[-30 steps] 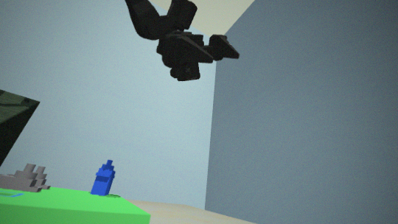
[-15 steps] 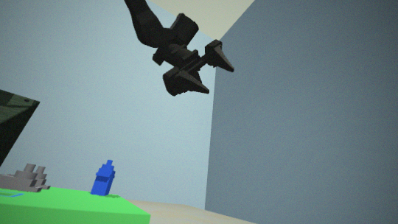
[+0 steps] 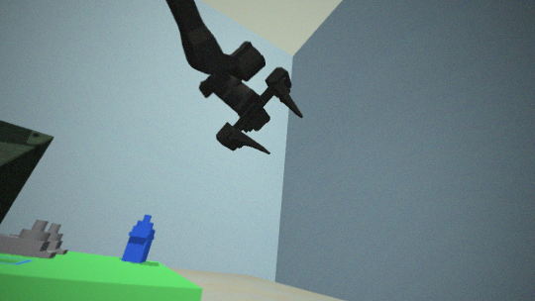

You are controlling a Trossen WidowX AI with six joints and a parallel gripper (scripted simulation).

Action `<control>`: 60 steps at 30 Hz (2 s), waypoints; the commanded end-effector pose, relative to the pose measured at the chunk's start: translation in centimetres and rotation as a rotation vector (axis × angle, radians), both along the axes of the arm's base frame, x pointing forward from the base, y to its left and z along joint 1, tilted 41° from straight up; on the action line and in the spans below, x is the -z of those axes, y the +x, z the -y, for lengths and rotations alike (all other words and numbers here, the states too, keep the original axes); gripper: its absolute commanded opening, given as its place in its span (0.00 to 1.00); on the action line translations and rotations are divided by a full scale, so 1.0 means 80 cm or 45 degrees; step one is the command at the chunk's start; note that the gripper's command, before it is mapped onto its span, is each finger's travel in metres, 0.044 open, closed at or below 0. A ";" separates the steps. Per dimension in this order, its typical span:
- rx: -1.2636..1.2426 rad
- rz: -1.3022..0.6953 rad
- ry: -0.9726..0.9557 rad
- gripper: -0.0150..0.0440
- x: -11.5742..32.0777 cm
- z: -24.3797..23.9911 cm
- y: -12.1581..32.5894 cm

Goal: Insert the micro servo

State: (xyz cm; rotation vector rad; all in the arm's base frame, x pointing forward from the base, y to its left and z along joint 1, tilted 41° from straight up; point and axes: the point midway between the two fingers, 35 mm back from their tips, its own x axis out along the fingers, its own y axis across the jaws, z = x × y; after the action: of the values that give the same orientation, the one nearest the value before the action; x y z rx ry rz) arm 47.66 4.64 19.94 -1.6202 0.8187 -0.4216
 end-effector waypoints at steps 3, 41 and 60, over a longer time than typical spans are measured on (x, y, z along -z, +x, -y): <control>0.007 0.098 0.199 1.00 0.026 -0.011 0.004; 0.606 0.701 1.358 1.00 0.182 -0.054 -0.033; 1.179 1.136 1.669 1.00 0.246 -0.064 -0.084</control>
State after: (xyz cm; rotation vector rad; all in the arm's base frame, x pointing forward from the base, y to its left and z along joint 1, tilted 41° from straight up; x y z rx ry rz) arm 41.67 9.59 1.09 0.1836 0.7821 -0.8341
